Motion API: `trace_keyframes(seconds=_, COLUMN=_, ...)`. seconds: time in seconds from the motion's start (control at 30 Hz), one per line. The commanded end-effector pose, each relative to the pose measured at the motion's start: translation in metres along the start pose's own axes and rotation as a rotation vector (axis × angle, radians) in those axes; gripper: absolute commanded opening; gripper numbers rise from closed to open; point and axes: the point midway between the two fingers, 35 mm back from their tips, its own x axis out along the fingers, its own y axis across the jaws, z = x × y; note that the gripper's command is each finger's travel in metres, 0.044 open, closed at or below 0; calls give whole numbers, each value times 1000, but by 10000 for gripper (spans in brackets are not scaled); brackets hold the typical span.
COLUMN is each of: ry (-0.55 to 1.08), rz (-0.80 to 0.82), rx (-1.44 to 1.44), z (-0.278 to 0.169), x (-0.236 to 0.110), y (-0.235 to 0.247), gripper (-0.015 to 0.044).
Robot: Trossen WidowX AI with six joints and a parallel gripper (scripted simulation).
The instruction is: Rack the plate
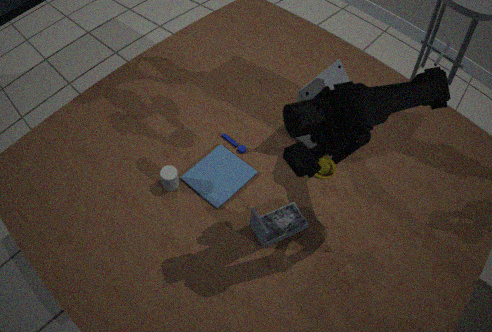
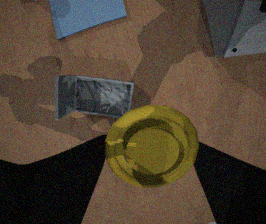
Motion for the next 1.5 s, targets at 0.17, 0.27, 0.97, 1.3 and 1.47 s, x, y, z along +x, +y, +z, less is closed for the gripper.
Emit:
trace_keyframes(seconds=0.17, ry=-11, rz=-10, rx=54, z=-2, x=5, y=-8, gripper=0)
trace_keyframes(seconds=0.27, ry=-81, rz=-22, rx=7, z=5, x=15, y=-8, gripper=0)
trace_keyframes(seconds=0.97, ry=-564, rz=-13, rx=-346, z=49, x=73, y=3, gripper=0)
trace_keyframes(seconds=1.3, ry=-763, rz=55, rx=-515, z=59, x=91, y=14, gripper=0)
trace_keyframes(seconds=1.47, ry=-852, rz=104, rx=-597, z=61, x=99, y=20, gripper=0)
